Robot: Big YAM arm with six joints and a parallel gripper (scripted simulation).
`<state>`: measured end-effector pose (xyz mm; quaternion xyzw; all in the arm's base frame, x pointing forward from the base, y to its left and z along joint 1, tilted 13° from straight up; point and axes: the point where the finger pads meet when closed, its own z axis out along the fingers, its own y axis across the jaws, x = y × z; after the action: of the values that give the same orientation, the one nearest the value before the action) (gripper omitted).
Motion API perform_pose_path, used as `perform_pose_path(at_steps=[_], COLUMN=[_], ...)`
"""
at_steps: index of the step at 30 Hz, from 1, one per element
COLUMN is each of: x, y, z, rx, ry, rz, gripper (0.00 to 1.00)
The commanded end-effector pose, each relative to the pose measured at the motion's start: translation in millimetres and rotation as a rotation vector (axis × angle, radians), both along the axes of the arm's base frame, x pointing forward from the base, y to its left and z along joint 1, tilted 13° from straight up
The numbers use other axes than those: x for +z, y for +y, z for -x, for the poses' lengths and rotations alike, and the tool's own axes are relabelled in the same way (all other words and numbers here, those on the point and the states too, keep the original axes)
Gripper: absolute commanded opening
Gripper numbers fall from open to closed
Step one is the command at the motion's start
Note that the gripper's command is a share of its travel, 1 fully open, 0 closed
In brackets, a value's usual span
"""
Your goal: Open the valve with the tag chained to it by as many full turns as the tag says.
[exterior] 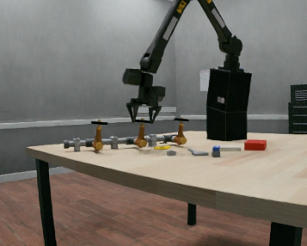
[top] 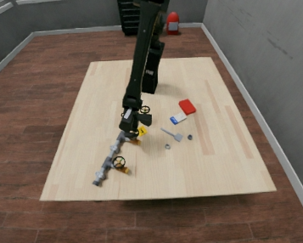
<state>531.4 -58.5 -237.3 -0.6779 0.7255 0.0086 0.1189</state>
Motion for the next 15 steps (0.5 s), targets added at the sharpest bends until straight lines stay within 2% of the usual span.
perform_pose_path(at_steps=[1, 11, 15], x=[3.4, 3.4, 3.4], y=[1.4, 1.3, 1.3], z=[-5.3, -5.3, -5.3], rx=[0.018, -0.038, -0.124], ry=[-0.007, 0.003, 0.018], rz=[0.002, -0.007, -0.022], gripper=[1.0, 1.0, 1.0])
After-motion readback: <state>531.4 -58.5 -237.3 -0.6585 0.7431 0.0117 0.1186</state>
